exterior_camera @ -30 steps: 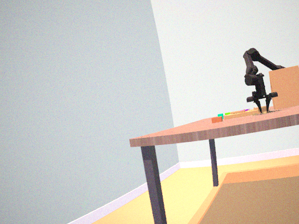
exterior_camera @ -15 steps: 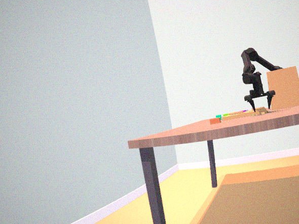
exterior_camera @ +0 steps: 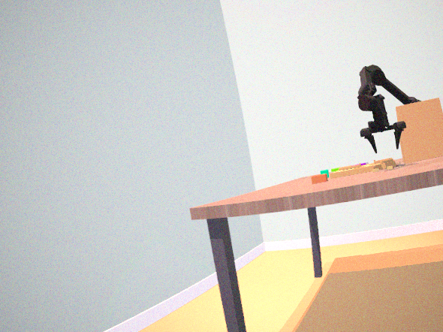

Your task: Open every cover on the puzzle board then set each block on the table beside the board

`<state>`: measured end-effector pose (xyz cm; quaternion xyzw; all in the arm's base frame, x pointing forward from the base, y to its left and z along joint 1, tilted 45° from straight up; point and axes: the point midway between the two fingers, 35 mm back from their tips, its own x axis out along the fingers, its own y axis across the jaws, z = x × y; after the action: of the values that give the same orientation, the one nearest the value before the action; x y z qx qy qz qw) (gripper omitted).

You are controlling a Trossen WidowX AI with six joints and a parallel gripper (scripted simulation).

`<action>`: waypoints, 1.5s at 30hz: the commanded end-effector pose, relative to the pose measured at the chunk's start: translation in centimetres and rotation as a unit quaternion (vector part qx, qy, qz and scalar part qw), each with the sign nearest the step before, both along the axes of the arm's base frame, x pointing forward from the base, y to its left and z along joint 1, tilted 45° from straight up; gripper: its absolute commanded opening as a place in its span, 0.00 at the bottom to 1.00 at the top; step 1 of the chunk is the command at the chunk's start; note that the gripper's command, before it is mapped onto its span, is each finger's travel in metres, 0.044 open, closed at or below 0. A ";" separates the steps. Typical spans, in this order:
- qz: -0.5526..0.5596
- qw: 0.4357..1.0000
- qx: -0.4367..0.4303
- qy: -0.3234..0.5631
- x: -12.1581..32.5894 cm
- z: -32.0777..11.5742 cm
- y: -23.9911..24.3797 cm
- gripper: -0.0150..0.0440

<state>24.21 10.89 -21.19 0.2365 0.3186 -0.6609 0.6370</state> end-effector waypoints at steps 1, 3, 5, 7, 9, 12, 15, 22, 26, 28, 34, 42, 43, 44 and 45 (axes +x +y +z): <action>-0.003 1.000 0.001 -0.001 0.0 0.9 0.9 1.00; -0.003 1.000 0.001 0.000 0.0 1.1 1.0 1.00; 0.000 1.000 0.003 0.002 0.2 1.3 0.9 0.91; 0.008 1.000 0.007 0.010 0.9 1.8 0.6 0.82; 0.017 1.000 0.011 0.018 1.6 2.4 0.2 0.73; 0.031 0.999 0.017 0.029 2.6 3.3 -0.5 0.60; 0.044 0.998 0.022 0.040 3.6 4.3 -1.2 0.47; 0.075 0.995 0.031 0.065 5.7 6.5 -3.2 0.25; 0.093 0.992 0.035 0.079 6.8 7.8 -4.5 0.25; 0.102 0.990 0.036 0.086 7.3 8.5 -5.2 0.25; 0.134 0.984 0.040 0.112 8.5 10.4 -7.3 0.25; 0.274 0.930 0.051 0.239 10.0 13.2 -10.5 0.25; 0.291 0.921 0.052 0.255 10.1 13.5 -11.0 0.25; 0.307 0.911 0.053 0.270 10.2 13.8 -11.4 0.25; 0.324 0.901 0.053 0.285 10.4 14.2 -11.8 0.25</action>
<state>34.29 0.51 -8.04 0.0063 0.5491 -0.4774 0.6859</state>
